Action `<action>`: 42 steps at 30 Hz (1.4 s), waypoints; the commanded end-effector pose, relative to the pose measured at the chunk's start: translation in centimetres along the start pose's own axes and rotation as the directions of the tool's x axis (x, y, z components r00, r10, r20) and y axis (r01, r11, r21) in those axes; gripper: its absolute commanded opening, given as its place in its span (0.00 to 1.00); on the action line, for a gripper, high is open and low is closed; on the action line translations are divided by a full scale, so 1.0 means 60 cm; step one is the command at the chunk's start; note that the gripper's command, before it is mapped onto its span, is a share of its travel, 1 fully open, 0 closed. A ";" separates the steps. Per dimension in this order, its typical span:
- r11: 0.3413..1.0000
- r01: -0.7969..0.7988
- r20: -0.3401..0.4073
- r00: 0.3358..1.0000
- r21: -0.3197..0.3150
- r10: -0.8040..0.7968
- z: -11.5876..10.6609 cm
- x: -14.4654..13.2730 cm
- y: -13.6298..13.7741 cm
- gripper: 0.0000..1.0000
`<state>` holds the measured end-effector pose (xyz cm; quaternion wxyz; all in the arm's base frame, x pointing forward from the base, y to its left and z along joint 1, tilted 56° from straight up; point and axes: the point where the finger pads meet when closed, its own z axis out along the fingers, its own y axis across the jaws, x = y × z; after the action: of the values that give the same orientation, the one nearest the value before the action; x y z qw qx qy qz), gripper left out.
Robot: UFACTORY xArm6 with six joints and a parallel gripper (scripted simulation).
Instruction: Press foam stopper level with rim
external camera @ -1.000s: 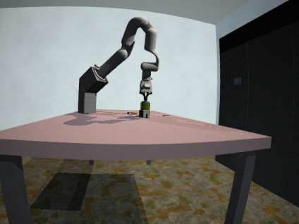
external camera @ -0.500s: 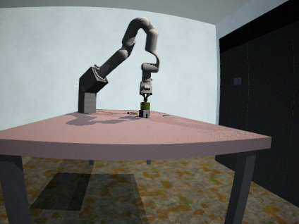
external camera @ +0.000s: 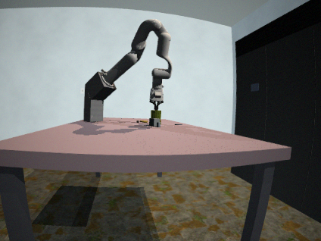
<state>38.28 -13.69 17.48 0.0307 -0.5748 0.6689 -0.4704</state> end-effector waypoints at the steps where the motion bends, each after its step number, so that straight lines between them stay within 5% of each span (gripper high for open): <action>1: 1.000 0.000 0.000 1.000 0.001 0.000 0.001 0.000 -0.001 0.00; 31: 1.000 0.000 0.000 1.000 0.001 0.000 -0.006 0.000 -0.001 0.00; 42: 1.000 0.000 0.000 1.000 0.001 0.000 -0.056 0.000 -0.001 0.00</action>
<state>36.89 -12.31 18.83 0.0315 -0.5741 0.6686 -0.4716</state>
